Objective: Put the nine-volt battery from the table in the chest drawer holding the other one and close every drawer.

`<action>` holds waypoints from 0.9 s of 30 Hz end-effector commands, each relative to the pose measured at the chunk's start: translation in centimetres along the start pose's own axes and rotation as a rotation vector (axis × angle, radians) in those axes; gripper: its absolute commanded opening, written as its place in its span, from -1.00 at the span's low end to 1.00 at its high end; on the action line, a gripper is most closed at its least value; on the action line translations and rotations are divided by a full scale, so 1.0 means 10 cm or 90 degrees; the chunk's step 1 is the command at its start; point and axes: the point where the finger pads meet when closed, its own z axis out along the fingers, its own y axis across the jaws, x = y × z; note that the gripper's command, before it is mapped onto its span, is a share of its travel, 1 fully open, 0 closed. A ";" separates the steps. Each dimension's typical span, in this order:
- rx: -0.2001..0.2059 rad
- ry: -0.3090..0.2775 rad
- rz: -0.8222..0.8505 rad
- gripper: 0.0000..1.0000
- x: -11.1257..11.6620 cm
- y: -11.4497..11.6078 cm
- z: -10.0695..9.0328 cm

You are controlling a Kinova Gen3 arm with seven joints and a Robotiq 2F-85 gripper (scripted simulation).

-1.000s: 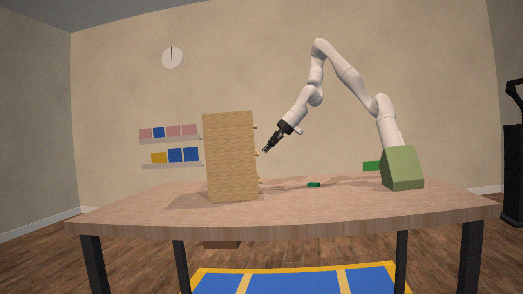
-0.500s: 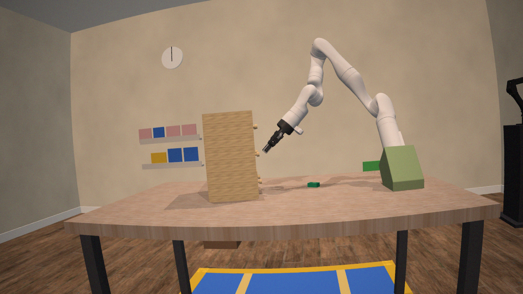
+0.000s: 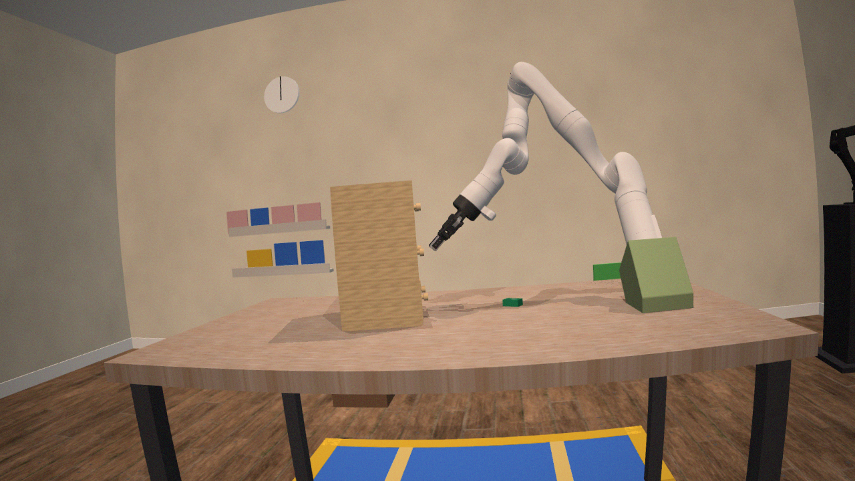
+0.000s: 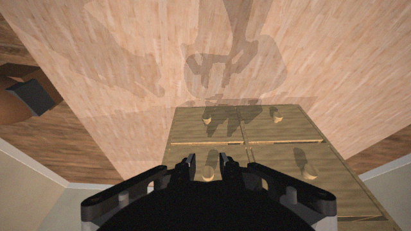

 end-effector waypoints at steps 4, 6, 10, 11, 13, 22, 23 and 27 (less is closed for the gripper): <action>0.001 -0.002 0.007 -0.34 -0.01 0.01 0.00; 0.002 -0.004 0.008 -0.34 -0.03 0.01 0.01; 0.002 -0.004 0.008 -0.34 -0.04 0.00 0.02; 0.002 -0.004 0.008 -0.34 -0.05 0.01 0.03; 0.002 -0.003 0.007 -0.34 -0.06 0.01 0.05; 0.001 -0.002 0.007 -0.34 -0.16 0.01 0.16; 0.001 -0.002 0.007 -0.34 -0.17 0.01 0.17; 0.002 -0.004 0.008 -0.34 -0.21 0.00 0.18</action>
